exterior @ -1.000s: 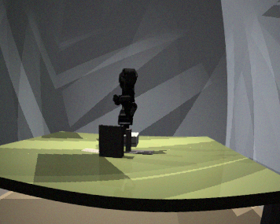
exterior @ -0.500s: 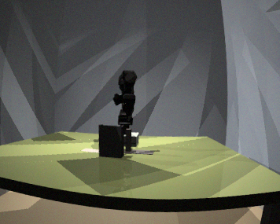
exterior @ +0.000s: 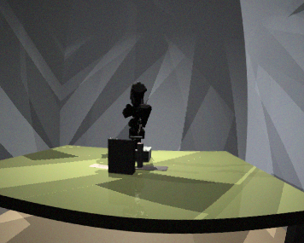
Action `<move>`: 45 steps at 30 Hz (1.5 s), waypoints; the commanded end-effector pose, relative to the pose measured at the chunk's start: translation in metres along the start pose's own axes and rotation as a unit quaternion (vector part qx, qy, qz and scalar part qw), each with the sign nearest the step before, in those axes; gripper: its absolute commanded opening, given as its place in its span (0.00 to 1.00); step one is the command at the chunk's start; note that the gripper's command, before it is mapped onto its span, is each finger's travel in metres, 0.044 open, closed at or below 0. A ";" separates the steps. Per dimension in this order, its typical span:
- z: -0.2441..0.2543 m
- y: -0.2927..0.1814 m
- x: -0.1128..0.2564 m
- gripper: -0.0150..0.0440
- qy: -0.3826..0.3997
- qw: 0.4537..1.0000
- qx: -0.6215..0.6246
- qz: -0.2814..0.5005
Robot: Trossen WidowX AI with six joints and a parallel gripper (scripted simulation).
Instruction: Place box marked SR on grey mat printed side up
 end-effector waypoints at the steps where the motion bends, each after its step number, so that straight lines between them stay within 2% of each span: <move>1: -0.001 0.000 0.000 1.00 0.006 1.000 0.011 0.001; 22: -0.030 0.013 -0.004 1.00 0.123 0.969 0.213 0.022; 28: -0.031 0.014 -0.004 1.00 0.129 0.965 0.225 0.023; 45: -0.046 0.031 -0.012 1.00 0.207 0.909 0.360 0.042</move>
Point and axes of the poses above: the point midway between the two fingers, 35 mm back from their tips, its own x axis back along the fingers, its own z axis across the jaws, y = z × x, the point moved 10 cm from there along x, back along the fingers, and after that the axes turned 3 degrees about x, right-handed, at the moved point
